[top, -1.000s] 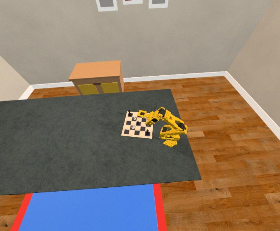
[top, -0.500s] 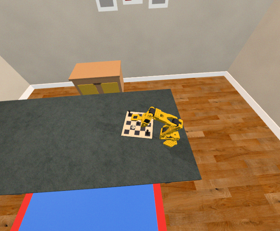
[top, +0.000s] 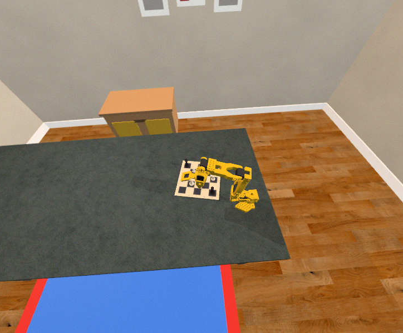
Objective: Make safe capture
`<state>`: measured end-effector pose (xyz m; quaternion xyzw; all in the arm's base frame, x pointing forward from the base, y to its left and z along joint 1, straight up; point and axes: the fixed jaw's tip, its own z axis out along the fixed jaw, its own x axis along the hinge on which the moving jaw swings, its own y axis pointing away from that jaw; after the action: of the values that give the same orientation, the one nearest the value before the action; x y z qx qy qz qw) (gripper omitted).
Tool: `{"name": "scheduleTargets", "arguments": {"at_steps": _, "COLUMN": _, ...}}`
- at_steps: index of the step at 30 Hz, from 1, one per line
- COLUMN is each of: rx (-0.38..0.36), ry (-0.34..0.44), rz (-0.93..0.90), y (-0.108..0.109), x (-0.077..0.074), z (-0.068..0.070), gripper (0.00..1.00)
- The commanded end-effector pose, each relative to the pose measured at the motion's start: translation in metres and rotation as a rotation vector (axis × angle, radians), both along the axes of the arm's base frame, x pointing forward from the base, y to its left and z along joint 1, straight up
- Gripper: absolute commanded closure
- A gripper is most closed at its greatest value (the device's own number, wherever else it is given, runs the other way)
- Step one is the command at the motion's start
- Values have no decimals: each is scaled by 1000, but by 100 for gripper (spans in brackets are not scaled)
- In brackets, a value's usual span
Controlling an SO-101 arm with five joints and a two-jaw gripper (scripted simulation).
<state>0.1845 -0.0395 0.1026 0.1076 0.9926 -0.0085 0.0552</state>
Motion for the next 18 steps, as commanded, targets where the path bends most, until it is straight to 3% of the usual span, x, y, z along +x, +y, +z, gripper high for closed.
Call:
{"name": "scheduleTargets", "arguments": {"at_steps": 1, "rx": 2, "ry": 6, "rz": 13, "y": 1, "x": 1, "z": 1, "gripper": 100}}
{"name": "scheduleTargets", "arguments": {"at_steps": 18, "rx": 5, "ry": 16, "rz": 22, "y": 3, "x": 0, "z": -1, "gripper": 100}}
